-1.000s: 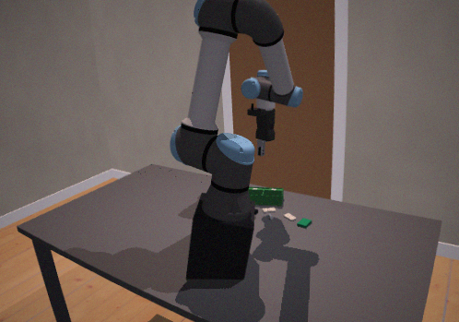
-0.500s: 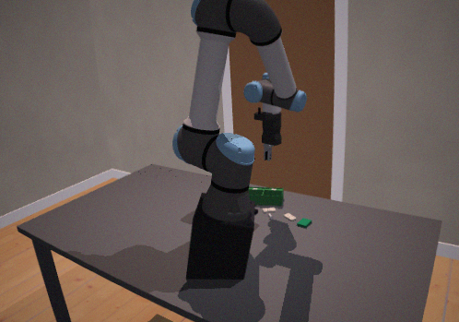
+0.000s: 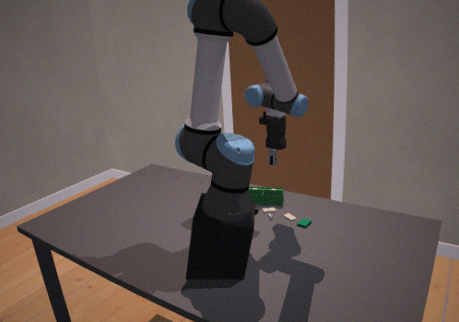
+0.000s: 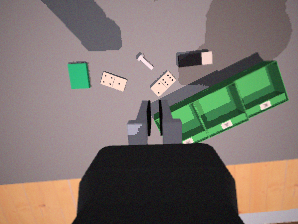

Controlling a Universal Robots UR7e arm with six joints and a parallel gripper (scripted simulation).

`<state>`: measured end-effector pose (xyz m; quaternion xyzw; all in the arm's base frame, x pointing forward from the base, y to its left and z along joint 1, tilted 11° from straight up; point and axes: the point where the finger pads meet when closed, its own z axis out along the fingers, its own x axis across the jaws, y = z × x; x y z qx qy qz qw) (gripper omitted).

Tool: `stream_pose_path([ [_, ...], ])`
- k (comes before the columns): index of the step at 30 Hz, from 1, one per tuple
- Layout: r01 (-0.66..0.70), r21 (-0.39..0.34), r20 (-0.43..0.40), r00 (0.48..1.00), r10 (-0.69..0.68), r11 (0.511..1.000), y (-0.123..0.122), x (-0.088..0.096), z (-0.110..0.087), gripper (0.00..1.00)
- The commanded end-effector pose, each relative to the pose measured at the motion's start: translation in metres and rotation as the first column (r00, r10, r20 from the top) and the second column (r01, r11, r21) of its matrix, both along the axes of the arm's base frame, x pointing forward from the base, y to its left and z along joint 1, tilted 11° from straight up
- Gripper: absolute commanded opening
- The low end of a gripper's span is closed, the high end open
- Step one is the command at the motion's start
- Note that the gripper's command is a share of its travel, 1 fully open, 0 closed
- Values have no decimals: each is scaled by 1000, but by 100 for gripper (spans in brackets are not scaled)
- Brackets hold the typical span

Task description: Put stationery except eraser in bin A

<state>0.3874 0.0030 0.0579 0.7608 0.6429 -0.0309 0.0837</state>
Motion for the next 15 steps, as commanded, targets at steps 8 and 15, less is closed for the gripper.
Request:
stream_pose_path([
  [8,-67,-18,4,998,67,998,-32,-33,-4,31],
  [15,-67,-18,4,998,67,998,-32,-33,-4,31],
])
